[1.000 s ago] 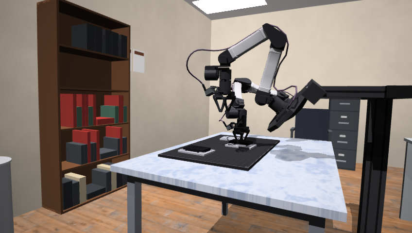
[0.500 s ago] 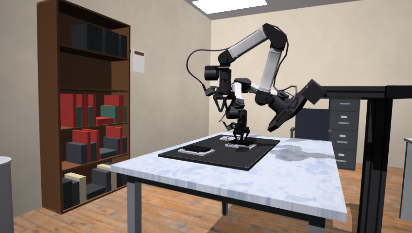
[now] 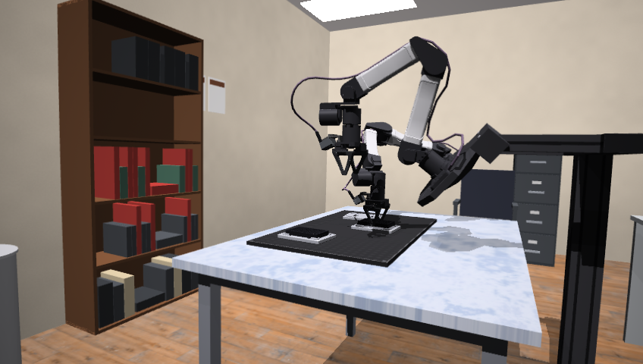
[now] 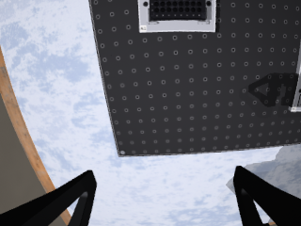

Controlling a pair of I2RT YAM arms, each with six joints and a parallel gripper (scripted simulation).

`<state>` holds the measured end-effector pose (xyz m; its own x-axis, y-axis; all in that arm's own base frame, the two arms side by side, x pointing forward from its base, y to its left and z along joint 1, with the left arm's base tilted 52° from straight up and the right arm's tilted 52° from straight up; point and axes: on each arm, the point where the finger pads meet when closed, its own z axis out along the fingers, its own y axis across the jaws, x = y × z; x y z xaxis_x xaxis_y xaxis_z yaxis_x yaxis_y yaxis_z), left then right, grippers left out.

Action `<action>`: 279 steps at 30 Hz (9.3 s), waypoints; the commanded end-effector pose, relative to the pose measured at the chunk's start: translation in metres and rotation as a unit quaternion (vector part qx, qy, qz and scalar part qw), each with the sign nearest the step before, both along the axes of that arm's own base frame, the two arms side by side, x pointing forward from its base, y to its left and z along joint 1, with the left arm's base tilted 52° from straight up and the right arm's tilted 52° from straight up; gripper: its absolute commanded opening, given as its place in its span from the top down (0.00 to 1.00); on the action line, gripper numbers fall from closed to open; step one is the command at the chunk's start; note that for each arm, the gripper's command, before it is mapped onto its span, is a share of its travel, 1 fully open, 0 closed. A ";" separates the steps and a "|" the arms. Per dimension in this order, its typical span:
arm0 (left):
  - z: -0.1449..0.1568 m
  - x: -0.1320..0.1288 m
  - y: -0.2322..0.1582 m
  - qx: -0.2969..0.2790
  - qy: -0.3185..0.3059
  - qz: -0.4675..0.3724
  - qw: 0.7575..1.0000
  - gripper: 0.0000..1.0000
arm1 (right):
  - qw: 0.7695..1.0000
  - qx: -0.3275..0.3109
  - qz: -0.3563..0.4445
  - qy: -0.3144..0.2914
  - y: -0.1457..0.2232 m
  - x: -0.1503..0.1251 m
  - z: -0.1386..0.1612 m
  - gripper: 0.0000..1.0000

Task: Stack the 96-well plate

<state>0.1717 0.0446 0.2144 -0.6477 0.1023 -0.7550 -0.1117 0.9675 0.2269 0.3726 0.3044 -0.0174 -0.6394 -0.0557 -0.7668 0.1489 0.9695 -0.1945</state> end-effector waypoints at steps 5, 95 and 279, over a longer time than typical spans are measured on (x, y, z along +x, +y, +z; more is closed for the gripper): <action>0.003 0.000 0.001 0.001 -0.003 0.005 1.000 0.00 | 1.000 -0.004 -0.007 0.007 -0.009 0.007 -0.013 1.00; 0.003 0.000 0.001 0.001 -0.003 0.005 1.000 0.00 | 1.000 0.000 -0.005 0.005 -0.005 0.008 -0.010 1.00; 0.003 0.000 0.001 0.001 -0.003 0.005 1.000 0.00 | 1.000 -0.004 -0.006 0.007 -0.007 0.007 -0.011 0.00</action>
<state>0.1717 0.0446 0.2144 -0.6477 0.1023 -0.7550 -0.1117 0.9675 0.2269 0.3742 0.3037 -0.0188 -0.6392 -0.0556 -0.7670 0.1481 0.9698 -0.1938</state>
